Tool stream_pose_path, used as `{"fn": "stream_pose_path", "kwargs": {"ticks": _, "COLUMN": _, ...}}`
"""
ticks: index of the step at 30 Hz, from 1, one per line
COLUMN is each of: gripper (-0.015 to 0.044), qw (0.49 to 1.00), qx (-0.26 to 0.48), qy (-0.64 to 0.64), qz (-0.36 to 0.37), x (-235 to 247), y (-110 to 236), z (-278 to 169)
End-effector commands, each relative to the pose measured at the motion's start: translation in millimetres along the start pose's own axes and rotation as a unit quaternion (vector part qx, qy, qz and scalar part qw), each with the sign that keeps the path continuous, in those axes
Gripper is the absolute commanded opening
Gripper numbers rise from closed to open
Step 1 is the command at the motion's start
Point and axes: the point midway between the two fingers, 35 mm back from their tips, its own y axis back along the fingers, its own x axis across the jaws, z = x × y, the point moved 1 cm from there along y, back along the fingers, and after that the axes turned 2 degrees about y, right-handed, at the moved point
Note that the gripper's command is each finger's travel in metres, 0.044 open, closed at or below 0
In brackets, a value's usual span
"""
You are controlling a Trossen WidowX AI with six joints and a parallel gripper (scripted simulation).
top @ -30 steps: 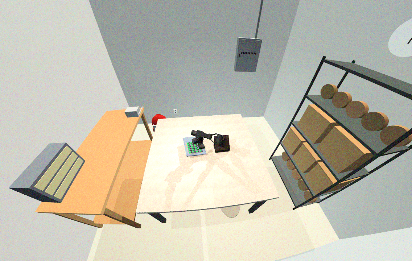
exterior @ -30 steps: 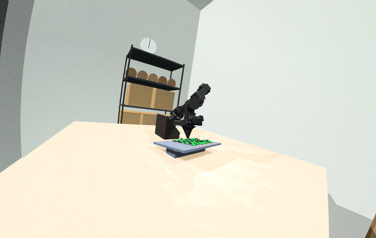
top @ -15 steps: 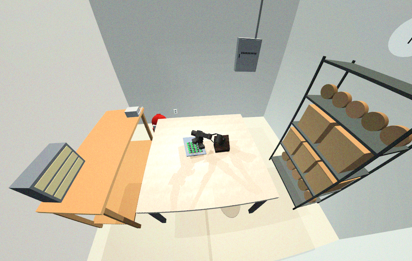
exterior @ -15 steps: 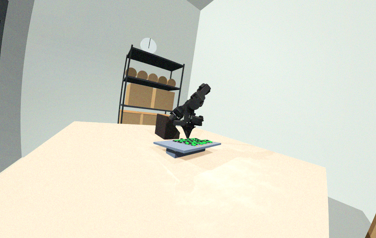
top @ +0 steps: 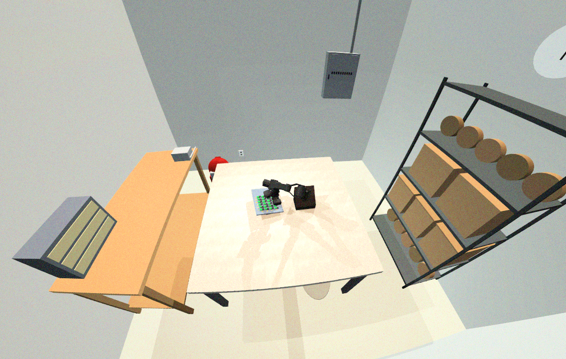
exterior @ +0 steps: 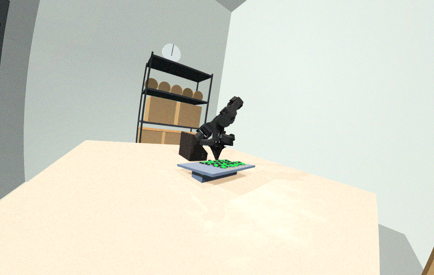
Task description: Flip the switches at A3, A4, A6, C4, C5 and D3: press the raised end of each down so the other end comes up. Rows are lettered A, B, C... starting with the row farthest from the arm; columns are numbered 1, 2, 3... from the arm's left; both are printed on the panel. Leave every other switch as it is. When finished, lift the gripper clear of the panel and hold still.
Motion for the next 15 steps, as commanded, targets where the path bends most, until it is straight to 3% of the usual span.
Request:
{"fn": "stream_pose_path", "kwargs": {"ticks": 1, "gripper": 0.0000, "qw": 1.000, "qx": -0.001, "qy": -0.002, "qz": 0.002, "x": 0.1, "y": -0.9, "z": 0.4}}
{"fn": "stream_pose_path", "kwargs": {"ticks": 15, "gripper": 0.0000, "qw": 1.000, "qx": -0.001, "qy": -0.002, "qz": 0.002, "x": 0.1, "y": -2.8, "z": 0.4}}
